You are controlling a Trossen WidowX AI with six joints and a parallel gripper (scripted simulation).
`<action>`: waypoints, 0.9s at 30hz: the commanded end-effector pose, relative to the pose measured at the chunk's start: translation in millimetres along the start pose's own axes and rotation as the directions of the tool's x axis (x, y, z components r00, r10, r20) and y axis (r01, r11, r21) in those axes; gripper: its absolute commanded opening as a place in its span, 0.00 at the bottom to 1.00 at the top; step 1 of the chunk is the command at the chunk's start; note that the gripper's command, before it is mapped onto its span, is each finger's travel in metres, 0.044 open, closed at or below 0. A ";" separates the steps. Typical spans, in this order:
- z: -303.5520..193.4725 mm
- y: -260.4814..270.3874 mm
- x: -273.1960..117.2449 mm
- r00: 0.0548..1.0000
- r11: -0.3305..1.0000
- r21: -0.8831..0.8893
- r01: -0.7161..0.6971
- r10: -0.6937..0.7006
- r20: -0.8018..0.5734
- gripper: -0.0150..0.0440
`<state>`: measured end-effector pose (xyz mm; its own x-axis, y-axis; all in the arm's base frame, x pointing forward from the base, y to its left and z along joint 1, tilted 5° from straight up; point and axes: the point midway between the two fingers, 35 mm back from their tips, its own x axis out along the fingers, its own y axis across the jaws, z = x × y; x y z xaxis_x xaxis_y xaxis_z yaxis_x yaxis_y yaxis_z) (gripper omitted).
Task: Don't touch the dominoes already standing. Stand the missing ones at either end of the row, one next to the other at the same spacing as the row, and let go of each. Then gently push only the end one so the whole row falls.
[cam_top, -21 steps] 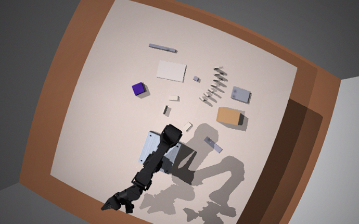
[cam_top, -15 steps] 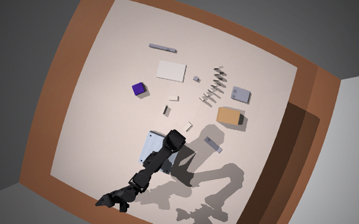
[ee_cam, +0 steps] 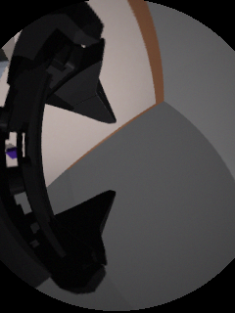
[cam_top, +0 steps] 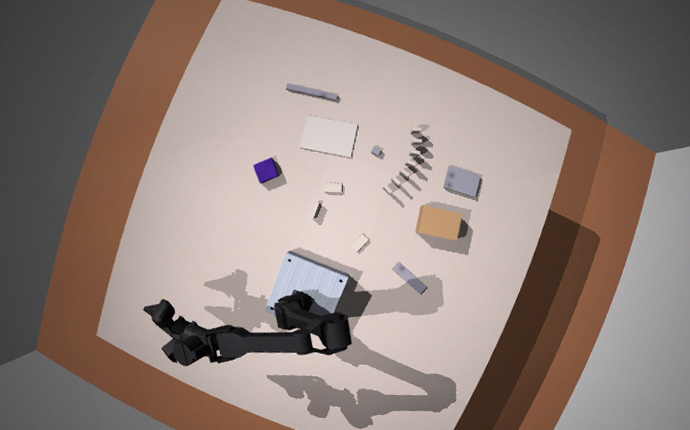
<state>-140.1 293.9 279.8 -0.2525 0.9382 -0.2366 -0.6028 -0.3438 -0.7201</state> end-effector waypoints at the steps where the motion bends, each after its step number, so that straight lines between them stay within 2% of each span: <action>1: -40.7 -22.1 21.5 0.986 0.984 0.172 0.039 -0.011 -0.164 1.00; 7: -132.1 -62.4 40.3 0.890 0.853 0.464 0.238 -0.001 -0.455 1.00; 14: -248.5 -96.7 22.8 0.706 0.537 0.625 0.566 0.076 -0.704 1.00; 20: -335.1 -114.1 -19.0 0.535 0.167 0.564 0.809 0.190 -0.824 1.00; 24: -389.6 -115.0 -63.7 0.429 -0.096 0.421 0.902 0.292 -0.855 1.00; 27: -423.3 -113.0 -96.6 0.364 -0.288 0.268 0.919 0.368 -0.855 1.00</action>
<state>249.5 280.7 118.7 0.3620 0.3078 -0.8799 -0.4330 0.8914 0.1337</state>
